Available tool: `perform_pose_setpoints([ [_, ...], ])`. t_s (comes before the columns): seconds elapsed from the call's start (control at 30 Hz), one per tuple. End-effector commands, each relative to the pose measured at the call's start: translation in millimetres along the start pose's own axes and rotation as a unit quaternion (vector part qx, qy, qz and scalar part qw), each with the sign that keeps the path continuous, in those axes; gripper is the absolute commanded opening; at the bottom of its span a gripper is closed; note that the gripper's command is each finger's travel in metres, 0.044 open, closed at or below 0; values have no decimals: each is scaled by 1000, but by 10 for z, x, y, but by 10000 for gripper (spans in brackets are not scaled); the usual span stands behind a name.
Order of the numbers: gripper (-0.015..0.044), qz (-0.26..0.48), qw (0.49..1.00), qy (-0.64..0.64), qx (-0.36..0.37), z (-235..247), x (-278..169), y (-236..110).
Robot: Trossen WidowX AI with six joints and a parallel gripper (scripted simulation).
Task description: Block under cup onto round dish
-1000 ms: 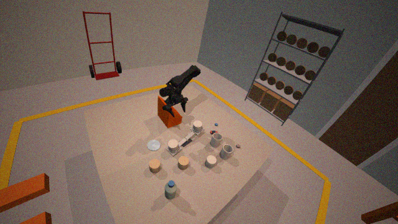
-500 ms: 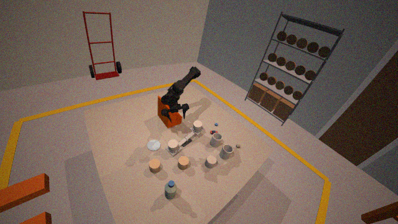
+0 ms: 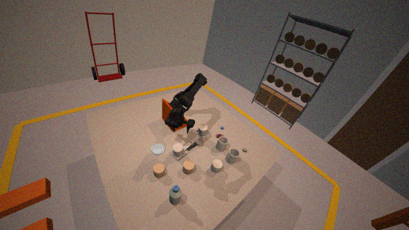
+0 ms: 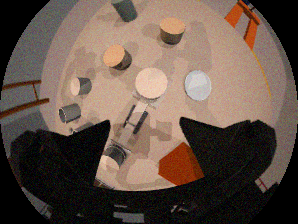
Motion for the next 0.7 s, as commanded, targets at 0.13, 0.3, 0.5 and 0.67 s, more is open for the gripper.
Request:
perform_pose_setpoints([
  [0.13,440,18,992,114,-48,92,257,295],
  [0.3,440,20,979,183,-82,165,410,484],
  [0.5,440,17,962,247,-116,235,547,681],
  [0.67,440,17,962,247,-116,235,547,681],
])
Point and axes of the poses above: the point midway between the two fingers, 35 mm back from their tips, its own y axis out along the fingers, its own z axis across the jaws, x = y × z, the point moved 10 cm from there along -y, back along the fingers, and after that the axes turned 1 degree about y, right-handed, at the moved point
